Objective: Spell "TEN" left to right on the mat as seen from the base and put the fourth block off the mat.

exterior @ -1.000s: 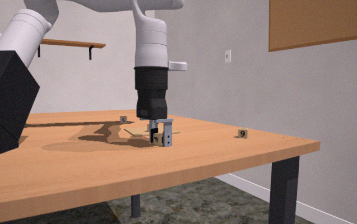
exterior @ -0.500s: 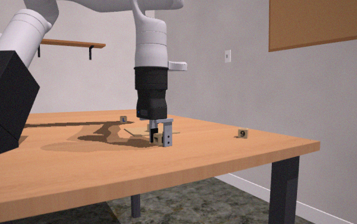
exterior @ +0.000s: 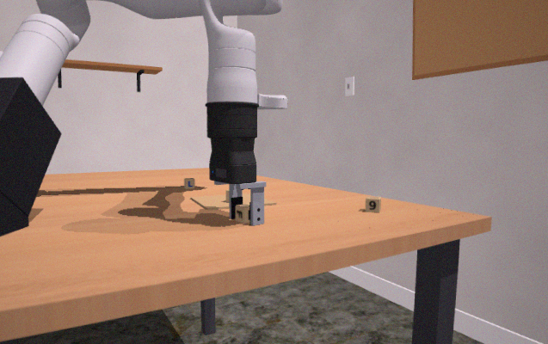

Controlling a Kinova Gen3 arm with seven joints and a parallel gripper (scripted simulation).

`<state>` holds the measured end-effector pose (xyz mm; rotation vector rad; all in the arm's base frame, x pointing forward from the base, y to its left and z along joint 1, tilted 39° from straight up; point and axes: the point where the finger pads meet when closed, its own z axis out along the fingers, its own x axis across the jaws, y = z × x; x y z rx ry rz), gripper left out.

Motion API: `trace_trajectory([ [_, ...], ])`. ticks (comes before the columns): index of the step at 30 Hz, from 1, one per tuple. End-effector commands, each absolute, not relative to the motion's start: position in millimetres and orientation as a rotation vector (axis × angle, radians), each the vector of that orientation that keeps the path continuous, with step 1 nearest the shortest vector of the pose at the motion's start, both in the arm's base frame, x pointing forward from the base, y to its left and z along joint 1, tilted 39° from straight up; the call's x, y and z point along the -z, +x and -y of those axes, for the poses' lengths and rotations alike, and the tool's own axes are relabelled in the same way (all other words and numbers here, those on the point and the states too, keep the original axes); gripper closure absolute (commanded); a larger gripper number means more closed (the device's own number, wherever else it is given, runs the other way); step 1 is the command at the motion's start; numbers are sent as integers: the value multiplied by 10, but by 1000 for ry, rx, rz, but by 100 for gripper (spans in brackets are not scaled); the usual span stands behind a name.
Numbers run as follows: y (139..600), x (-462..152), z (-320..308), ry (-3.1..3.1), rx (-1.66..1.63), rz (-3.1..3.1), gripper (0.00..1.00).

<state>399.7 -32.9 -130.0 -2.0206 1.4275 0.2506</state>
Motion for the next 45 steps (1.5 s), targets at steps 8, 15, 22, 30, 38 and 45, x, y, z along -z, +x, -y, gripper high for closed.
trace_trajectory([
  [8, 4000, 1295, 338, -2020, -248, -1428, 21],
  [15, 4000, 1295, 338, -2020, -248, -1428, 21],
  [22, 4000, 1295, 338, -2020, -248, -1428, 51],
  [30, 4000, 1295, 338, -2020, -248, -1428, 51],
  [38, 4000, 1295, 338, -2020, -248, -1428, 51],
  [45, 4000, 1295, 338, -2020, -248, -1428, 51],
])
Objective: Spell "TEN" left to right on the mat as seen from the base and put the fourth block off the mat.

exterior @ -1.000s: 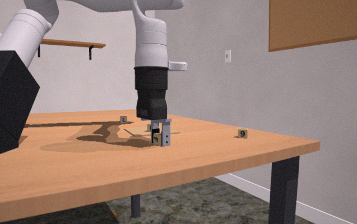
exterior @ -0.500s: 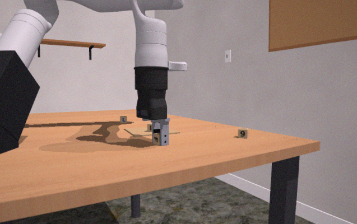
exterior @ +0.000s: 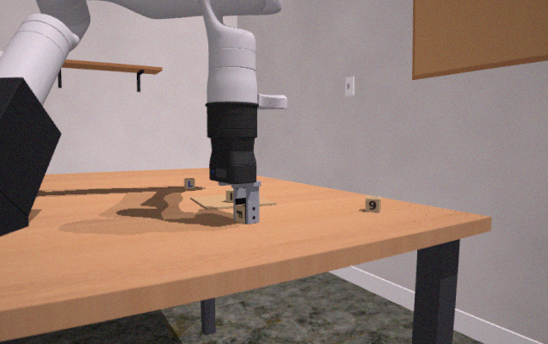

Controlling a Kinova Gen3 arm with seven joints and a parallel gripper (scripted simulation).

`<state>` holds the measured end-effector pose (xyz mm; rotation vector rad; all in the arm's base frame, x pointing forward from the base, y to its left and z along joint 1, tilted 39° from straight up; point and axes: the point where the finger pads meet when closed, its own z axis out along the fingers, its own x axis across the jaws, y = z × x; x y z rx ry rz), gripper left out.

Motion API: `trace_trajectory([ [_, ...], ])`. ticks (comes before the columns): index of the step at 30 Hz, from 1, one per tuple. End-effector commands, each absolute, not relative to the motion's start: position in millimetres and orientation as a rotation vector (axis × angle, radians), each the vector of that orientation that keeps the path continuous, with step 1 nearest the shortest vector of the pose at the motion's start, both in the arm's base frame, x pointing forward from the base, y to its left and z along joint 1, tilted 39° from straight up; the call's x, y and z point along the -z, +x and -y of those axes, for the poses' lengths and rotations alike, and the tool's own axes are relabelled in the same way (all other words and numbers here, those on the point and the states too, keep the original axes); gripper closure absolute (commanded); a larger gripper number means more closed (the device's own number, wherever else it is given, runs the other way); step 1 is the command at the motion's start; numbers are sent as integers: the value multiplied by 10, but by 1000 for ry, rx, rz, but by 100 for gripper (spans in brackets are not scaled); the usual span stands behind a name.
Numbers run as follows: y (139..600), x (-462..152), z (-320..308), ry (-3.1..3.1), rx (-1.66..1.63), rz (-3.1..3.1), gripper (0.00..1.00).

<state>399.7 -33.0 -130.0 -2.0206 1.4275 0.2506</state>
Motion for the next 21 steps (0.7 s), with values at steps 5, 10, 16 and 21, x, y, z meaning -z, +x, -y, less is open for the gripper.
trace_trajectory([
  [5, 4000, 1295, 338, -2020, -248, -1428, 51],
  [10, 3997, 1283, 348, -2020, -248, -1428, 51],
  [16, 3957, 1131, 465, -2020, -248, -1428, 51],
  [21, 3882, 847, 684, -2020, -248, -1428, 51],
])
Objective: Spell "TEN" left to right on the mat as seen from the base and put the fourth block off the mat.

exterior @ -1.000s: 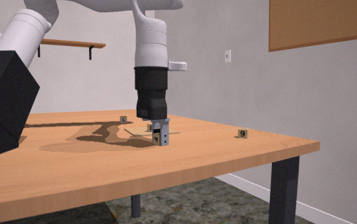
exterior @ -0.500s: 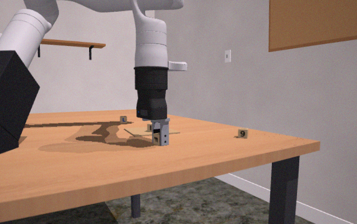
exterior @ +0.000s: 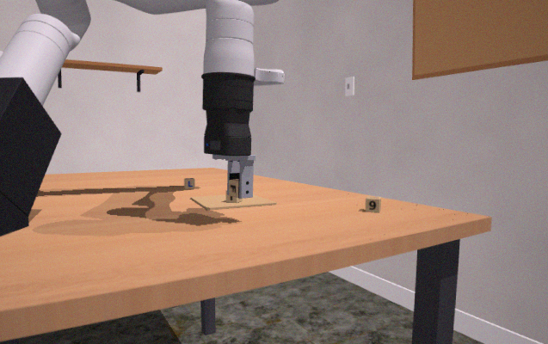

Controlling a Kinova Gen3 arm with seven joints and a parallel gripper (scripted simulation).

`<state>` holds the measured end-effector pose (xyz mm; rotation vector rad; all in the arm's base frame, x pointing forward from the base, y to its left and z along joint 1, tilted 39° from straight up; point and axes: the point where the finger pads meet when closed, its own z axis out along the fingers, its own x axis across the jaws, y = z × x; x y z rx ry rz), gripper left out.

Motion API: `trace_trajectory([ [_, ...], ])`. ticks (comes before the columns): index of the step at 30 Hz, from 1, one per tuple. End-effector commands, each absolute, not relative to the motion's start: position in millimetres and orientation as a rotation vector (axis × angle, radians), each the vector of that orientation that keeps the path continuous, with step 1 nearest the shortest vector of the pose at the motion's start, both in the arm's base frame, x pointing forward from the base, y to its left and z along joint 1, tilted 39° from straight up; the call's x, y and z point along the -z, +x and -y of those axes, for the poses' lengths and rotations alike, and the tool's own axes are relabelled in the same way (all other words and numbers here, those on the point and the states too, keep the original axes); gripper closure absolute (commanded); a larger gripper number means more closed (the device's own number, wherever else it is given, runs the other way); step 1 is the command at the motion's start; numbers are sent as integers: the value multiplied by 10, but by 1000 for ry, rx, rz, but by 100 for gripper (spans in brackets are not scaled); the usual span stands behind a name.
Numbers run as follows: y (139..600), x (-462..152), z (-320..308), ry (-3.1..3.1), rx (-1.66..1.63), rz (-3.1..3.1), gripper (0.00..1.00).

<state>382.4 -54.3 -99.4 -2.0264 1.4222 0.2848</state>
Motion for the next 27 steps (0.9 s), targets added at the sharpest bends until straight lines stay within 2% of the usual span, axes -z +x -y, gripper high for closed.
trace_trajectory([
  [1, 3867, 789, 729, -2020, -248, -1428, 51],
  [13, 3796, 520, 936, -2020, -248, -1428, 51],
  [24, 3820, 588, 882, -1997, -262, -1463, 51],
  [27, 3869, 778, 736, -1931, -302, -1558, 51],
])
